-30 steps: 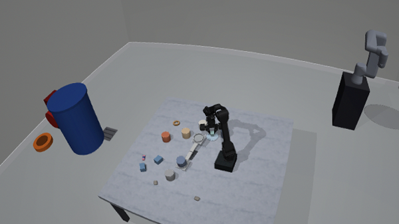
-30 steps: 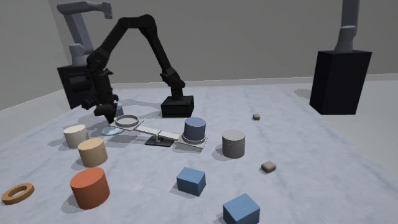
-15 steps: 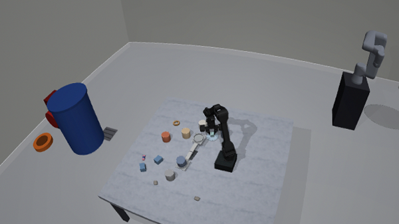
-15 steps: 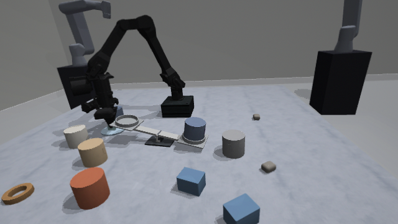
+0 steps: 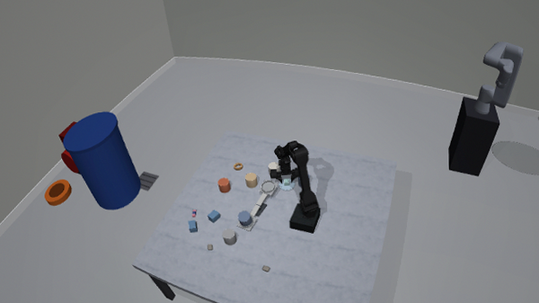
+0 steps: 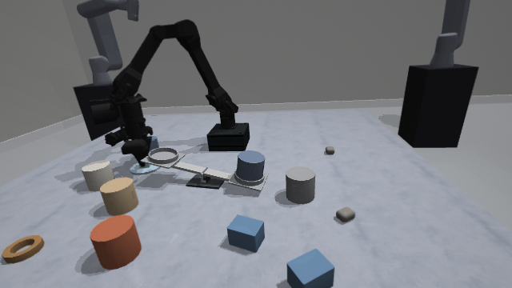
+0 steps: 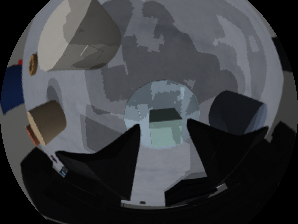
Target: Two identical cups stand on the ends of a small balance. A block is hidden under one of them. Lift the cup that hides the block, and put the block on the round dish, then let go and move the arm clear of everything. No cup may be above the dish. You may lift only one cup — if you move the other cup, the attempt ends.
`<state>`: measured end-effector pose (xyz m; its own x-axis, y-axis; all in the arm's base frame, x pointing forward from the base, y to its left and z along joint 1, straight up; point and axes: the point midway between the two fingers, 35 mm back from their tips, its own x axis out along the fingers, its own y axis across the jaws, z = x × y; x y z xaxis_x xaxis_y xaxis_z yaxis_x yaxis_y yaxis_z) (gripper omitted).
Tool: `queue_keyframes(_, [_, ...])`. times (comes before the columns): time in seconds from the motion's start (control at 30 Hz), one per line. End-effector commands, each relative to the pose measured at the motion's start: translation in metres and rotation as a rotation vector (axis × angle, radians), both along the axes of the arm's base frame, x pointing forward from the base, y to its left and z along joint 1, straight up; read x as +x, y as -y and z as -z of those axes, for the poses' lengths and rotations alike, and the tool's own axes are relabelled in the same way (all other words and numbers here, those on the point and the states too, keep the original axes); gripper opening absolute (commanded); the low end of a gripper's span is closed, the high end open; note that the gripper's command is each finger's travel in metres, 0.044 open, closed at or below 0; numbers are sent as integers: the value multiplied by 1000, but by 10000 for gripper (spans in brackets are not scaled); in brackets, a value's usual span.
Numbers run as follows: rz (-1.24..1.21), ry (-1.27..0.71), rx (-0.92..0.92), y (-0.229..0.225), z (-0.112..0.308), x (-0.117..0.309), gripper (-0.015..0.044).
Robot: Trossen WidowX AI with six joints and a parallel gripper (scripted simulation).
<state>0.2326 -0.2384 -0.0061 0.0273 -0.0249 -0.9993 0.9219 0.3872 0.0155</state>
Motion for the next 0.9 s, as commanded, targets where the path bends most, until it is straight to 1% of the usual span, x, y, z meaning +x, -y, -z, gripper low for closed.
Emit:
queue_keyframes(0.0, [0, 0, -1, 0, 0, 0, 368])
queue_keyframes(0.1, [-22, 2, -4, -1, -1, 2, 440])
queue_keyframes(0.17, [-60, 6, -9, -3, -7, 4, 440])
queue_keyframes(0.43, [-9, -6, 5, -2, -54, -2, 440])
queue_keyframes(0.57, [-7, -7, 5, -2, -59, -3, 440])
queue_keyframes(0.7, [-19, -2, 1, -5, -98, -4, 440])
queue_keyframes(0.87, [-20, -2, 0, -6, -100, -4, 440])
